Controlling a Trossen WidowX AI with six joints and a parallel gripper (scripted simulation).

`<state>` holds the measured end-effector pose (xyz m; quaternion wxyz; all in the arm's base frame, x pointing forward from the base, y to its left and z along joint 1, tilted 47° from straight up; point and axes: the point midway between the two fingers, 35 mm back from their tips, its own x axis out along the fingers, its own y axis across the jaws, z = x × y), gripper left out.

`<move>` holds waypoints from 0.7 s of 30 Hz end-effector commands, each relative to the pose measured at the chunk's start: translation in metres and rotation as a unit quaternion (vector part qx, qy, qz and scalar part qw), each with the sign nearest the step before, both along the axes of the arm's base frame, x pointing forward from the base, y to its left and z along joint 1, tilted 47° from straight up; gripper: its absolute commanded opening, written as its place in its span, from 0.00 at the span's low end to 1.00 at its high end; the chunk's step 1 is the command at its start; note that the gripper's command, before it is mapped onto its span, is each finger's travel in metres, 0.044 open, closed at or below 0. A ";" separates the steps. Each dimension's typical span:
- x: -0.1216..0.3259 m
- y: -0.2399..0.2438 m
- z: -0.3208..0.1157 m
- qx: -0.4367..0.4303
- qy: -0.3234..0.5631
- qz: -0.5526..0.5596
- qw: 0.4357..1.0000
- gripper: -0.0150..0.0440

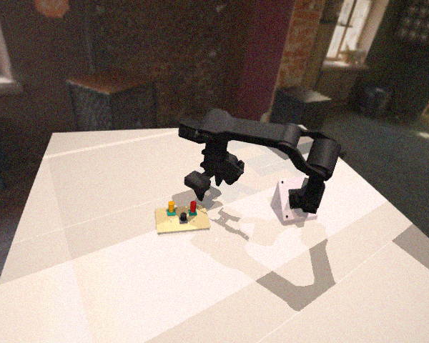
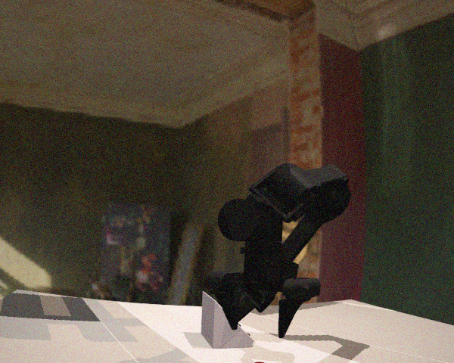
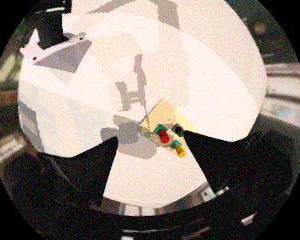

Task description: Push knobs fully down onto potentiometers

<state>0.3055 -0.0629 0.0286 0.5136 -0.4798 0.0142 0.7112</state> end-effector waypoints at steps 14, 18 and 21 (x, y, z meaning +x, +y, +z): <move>-0.062 0.010 0.005 0.001 0.002 0.005 1.000 1.00; -0.062 0.010 0.005 0.001 0.002 0.005 1.000 1.00; -0.062 0.010 0.005 0.001 0.002 0.005 1.000 1.00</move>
